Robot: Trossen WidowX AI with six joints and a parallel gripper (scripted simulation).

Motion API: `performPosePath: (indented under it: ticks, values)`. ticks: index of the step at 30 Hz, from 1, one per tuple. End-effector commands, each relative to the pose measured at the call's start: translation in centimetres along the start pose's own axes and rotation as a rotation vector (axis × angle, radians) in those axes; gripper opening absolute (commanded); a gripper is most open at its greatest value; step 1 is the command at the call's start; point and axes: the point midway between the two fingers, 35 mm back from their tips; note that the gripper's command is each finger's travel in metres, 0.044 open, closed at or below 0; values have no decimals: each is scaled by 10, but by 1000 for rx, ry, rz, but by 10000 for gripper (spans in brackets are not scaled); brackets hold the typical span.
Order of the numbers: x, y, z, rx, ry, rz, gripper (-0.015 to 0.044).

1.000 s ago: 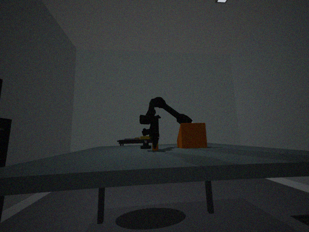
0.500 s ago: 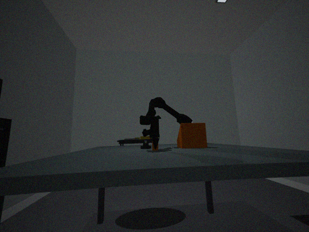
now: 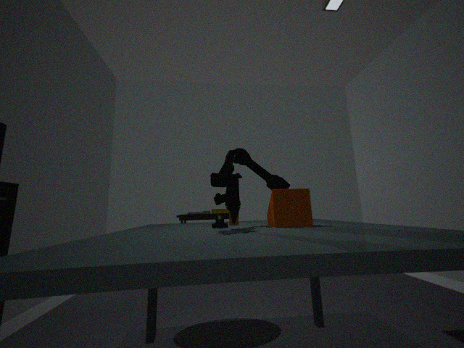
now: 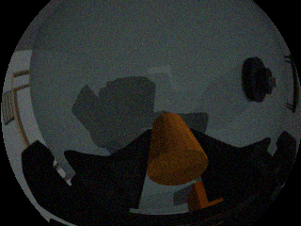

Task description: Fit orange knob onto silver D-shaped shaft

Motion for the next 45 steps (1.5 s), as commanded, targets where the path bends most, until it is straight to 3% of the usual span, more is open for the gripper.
performPosePath:
  ticks: [1, 34, 45]
  values:
    - [-14, 2, 4, 9, -6, 12, 0]
    - [-117, 5, 4, 9, -4, 11, 0]
    - [-116, -9, 17, 7, -3, 20, 0]
Point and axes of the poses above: the point midway between the two fingers, 35 mm back from their tips, its own x axis out along the fingers, its own y axis across the jaws, z = x × y, and after that the axes turned 4 degrees about x, right-handed
